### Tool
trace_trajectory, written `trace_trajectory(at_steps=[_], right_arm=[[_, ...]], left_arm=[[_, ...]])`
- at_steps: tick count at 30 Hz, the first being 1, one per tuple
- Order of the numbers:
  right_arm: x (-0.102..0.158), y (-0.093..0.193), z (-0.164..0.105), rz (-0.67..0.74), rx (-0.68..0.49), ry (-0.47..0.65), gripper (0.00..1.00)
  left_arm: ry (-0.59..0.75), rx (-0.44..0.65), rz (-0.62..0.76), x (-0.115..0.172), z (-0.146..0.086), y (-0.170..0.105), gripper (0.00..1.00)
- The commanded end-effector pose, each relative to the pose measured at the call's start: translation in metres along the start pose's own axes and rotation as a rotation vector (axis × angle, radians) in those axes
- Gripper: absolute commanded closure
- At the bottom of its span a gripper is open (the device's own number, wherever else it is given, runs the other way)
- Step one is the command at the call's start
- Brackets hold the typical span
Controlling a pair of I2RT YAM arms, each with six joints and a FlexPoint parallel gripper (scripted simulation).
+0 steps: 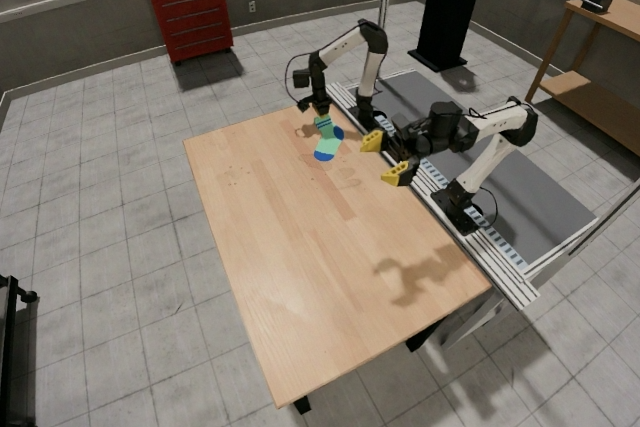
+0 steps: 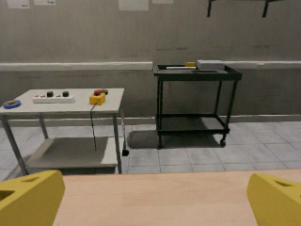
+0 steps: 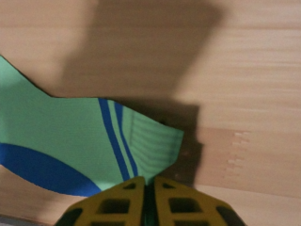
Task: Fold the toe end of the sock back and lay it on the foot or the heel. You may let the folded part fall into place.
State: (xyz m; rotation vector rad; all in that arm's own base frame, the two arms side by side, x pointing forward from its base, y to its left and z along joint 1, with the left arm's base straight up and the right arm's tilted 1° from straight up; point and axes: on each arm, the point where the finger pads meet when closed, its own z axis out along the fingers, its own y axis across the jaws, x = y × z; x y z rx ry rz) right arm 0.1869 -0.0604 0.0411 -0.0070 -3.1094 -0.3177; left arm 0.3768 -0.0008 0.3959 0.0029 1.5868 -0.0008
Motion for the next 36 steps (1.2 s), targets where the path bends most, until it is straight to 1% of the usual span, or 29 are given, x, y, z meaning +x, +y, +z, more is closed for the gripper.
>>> trace_trajectory(at_steps=[1,2,12,13,15,16,17,18,26,27,29,30,32,33,36], right_arm=[[-0.003,-0.001,-0.005,-0.01,0.006,-0.026,0.95],[0.003,-0.005,0.01,0.027,0.001,0.008,0.95],[0.001,-0.011,0.025,0.039,0.008,-0.003,0.95],[0.004,-0.007,0.025,0.033,-0.003,0.015,0.95],[0.004,-0.007,0.025,0.033,-0.003,0.015,0.95],[0.0,-0.01,0.028,0.037,0.005,-0.005,0.95],[0.004,-0.007,0.027,0.032,-0.003,0.013,0.95],[0.002,-0.008,0.026,0.031,0.0,0.009,0.61],[0.003,-0.007,0.027,0.03,-0.001,0.011,0.61],[-0.001,-0.006,0.003,0.025,0.013,-0.018,0.61],[0.001,-0.005,-0.003,0.03,0.009,-0.012,0.61],[-0.008,-0.009,-0.003,0.025,0.026,-0.046,0.61],[-0.008,-0.009,-0.003,0.025,0.026,-0.046,0.61],[0.001,-0.003,-0.008,0.03,0.001,-0.004,0.61],[0.002,-0.002,-0.02,0.029,0.008,-0.01,0.61]], left_arm=[[-0.016,-0.002,-0.001,-0.006,-0.002,0.001,0.0],[-0.016,-0.002,-0.001,-0.006,-0.002,0.001,0.0],[-0.016,-0.002,-0.001,-0.006,-0.002,0.001,0.0],[-0.016,-0.002,-0.001,-0.006,-0.002,0.001,0.0],[-0.016,-0.002,-0.001,-0.006,-0.002,0.001,0.0],[-0.016,-0.002,-0.001,-0.006,-0.002,0.001,0.0],[-0.016,-0.002,-0.001,-0.006,-0.002,0.001,0.0],[-0.016,-0.002,-0.001,-0.006,-0.002,0.001,0.0],[-0.016,-0.002,-0.001,-0.006,-0.002,0.001,0.0],[-0.016,-0.002,-0.001,-0.006,-0.002,0.001,0.0],[-0.016,-0.002,-0.001,-0.006,-0.002,0.001,0.0],[-0.016,-0.002,-0.001,-0.006,-0.002,0.001,0.0],[-0.016,-0.002,-0.001,-0.006,-0.002,0.001,0.0],[-0.016,-0.002,-0.001,-0.006,-0.002,0.001,0.0],[-0.016,-0.002,-0.001,-0.006,-0.002,0.001,0.0]])
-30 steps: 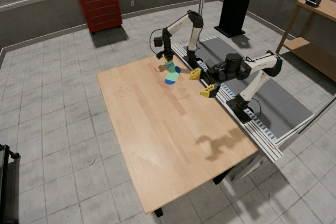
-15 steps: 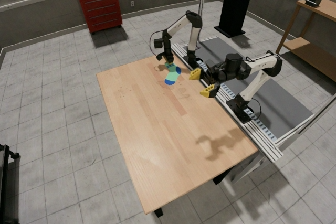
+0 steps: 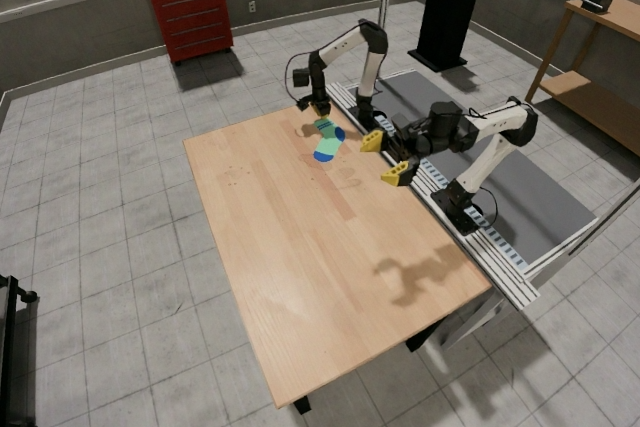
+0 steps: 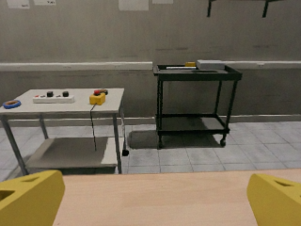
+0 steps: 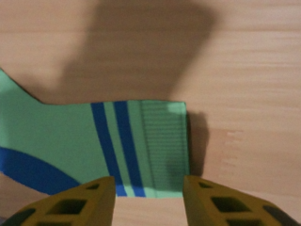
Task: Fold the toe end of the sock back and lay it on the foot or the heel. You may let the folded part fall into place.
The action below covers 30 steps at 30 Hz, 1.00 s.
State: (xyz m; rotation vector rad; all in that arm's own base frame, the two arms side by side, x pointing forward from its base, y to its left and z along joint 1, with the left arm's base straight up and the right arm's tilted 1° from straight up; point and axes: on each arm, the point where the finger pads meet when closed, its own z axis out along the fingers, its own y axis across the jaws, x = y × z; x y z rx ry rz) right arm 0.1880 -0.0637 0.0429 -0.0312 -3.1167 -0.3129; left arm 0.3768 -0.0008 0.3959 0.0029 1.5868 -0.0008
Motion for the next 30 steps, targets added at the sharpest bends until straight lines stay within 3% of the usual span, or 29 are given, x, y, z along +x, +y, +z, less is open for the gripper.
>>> trace_trajectory(at_steps=[1,7,9,13,14,22,28,30], right_arm=[[0.003,0.002,-0.021,0.013,0.005,-0.002,0.61],[0.004,0.005,-0.041,0.007,0.005,-0.002,0.61],[0.003,0.002,-0.028,0.009,0.002,0.004,0.61],[0.009,0.005,-0.025,0.018,-0.002,0.012,0.61],[-0.014,0.0,-0.039,-0.001,0.043,-0.072,0.61],[-0.069,-0.008,-0.06,-0.022,0.173,-0.295,0.61],[-0.104,-0.003,-0.085,-0.05,0.237,-0.462,0.61],[-0.104,-0.003,-0.085,-0.05,0.237,-0.462,0.61]], left_arm=[[-0.016,-0.002,-0.001,-0.006,-0.002,0.001,0.0],[-0.016,-0.002,-0.001,-0.006,-0.002,0.001,0.0],[-0.016,-0.002,-0.001,-0.006,-0.002,0.001,0.0],[-0.016,-0.002,-0.001,-0.006,-0.002,0.001,0.0],[-0.016,-0.002,-0.001,-0.006,-0.002,0.001,0.0],[-0.016,-0.002,-0.001,-0.006,-0.002,0.001,0.0],[-0.016,-0.002,-0.001,-0.006,-0.002,0.001,0.0],[-0.016,-0.002,-0.001,-0.006,-0.002,0.001,0.0]])
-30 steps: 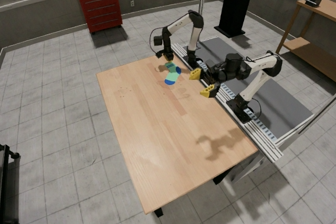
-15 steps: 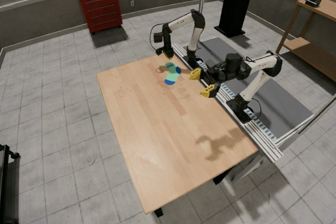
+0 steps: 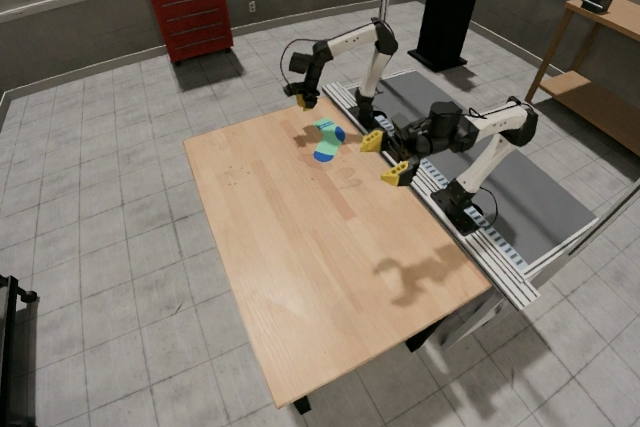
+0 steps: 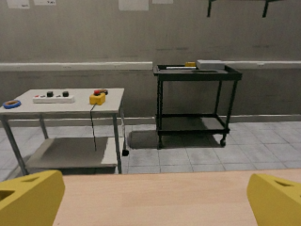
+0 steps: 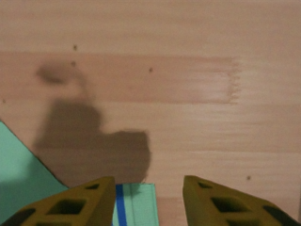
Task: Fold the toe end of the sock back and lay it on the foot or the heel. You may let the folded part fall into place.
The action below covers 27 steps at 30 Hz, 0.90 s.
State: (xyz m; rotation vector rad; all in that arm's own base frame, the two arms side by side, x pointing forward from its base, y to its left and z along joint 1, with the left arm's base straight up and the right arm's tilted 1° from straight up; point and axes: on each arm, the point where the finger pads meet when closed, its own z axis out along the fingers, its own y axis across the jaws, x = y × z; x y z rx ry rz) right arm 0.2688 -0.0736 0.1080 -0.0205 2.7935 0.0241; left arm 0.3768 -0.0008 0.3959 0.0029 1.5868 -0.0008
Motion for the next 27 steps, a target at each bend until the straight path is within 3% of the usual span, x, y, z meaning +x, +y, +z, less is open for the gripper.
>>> trace_trajectory(at_steps=[1,2,4,10,15,17,19,21,27], right_arm=[[-0.018,-0.01,0.007,0.02,0.054,-0.066,0.61],[-0.021,-0.008,0.008,0.018,0.057,-0.078,0.61],[-0.057,-0.01,-0.025,0.001,0.099,-0.231,0.61],[-0.09,-0.002,-0.039,-0.009,0.122,-0.368,0.61],[-0.122,0.005,-0.069,-0.014,0.14,-0.521,0.61],[-0.122,0.005,-0.069,-0.014,0.14,-0.521,0.61],[-0.115,0.008,-0.049,-0.011,0.13,-0.489,0.61],[-0.142,0.013,-0.098,-0.019,0.147,-0.647,0.61],[-0.166,0.026,-0.121,-0.015,0.134,-0.777,0.61]], left_arm=[[-0.016,-0.002,-0.001,-0.006,-0.002,0.001,0.0],[-0.016,-0.002,-0.001,-0.006,-0.002,0.001,0.0],[-0.016,-0.002,-0.001,-0.006,-0.002,0.001,0.0],[-0.016,-0.002,-0.001,-0.006,-0.002,0.001,0.0],[-0.016,-0.002,-0.001,-0.006,-0.002,0.001,0.0],[-0.016,-0.002,-0.001,-0.006,-0.002,0.001,0.0],[-0.016,-0.002,-0.001,-0.006,-0.002,0.001,0.0],[-0.016,-0.002,-0.001,-0.006,-0.002,0.001,0.0],[-0.016,-0.002,-0.001,-0.006,-0.002,0.001,0.0]])
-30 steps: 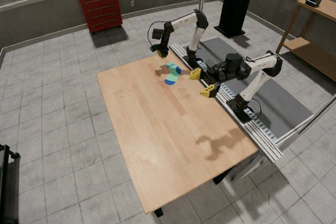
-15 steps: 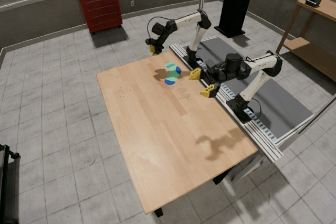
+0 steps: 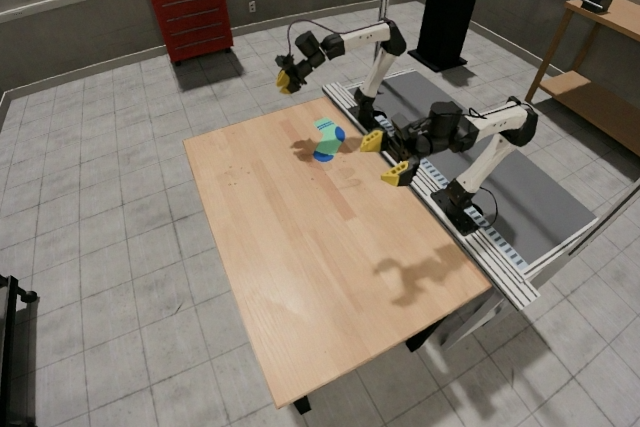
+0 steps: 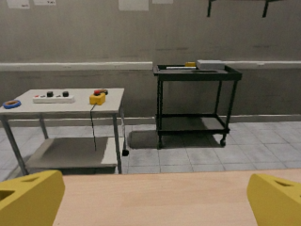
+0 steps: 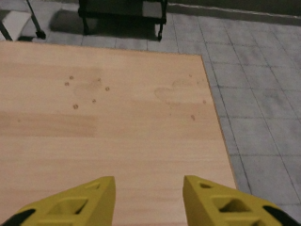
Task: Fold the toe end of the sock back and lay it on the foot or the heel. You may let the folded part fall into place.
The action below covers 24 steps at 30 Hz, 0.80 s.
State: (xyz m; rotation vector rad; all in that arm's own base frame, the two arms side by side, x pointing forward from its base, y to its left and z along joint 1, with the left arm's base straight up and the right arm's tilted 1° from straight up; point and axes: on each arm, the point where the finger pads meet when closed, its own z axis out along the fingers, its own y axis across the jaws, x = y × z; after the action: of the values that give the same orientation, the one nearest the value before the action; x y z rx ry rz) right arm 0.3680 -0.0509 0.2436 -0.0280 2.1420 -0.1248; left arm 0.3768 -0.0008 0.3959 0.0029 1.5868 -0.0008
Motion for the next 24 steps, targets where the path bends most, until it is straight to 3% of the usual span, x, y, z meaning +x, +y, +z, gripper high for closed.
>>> trace_trajectory(at_steps=[1,5,7,8,11,21,24], right_arm=[[-0.045,0.002,-0.011,0.025,0.023,-0.156,0.61],[-0.074,0.007,-0.027,0.04,0.018,-0.268,0.61],[-0.074,0.007,-0.027,0.04,0.018,-0.268,0.61],[-0.062,0.008,-0.014,0.039,0.018,-0.234,0.61],[-0.102,0.012,-0.049,0.054,0.009,-0.381,0.61],[-0.153,0.029,-0.092,0.109,-0.037,-0.613,0.61],[-0.155,0.03,-0.091,0.113,-0.042,-0.618,0.61]], left_arm=[[-0.016,-0.002,-0.001,-0.006,-0.002,0.001,0.0],[-0.016,-0.002,-0.001,-0.006,-0.002,0.001,0.0],[-0.016,-0.002,-0.001,-0.006,-0.002,0.001,0.0],[-0.016,-0.002,-0.001,-0.006,-0.002,0.001,0.0],[-0.016,-0.002,-0.001,-0.006,-0.002,0.001,0.0],[-0.016,-0.002,-0.001,-0.006,-0.002,0.001,0.0],[-0.016,-0.002,-0.001,-0.006,-0.002,0.001,0.0]])
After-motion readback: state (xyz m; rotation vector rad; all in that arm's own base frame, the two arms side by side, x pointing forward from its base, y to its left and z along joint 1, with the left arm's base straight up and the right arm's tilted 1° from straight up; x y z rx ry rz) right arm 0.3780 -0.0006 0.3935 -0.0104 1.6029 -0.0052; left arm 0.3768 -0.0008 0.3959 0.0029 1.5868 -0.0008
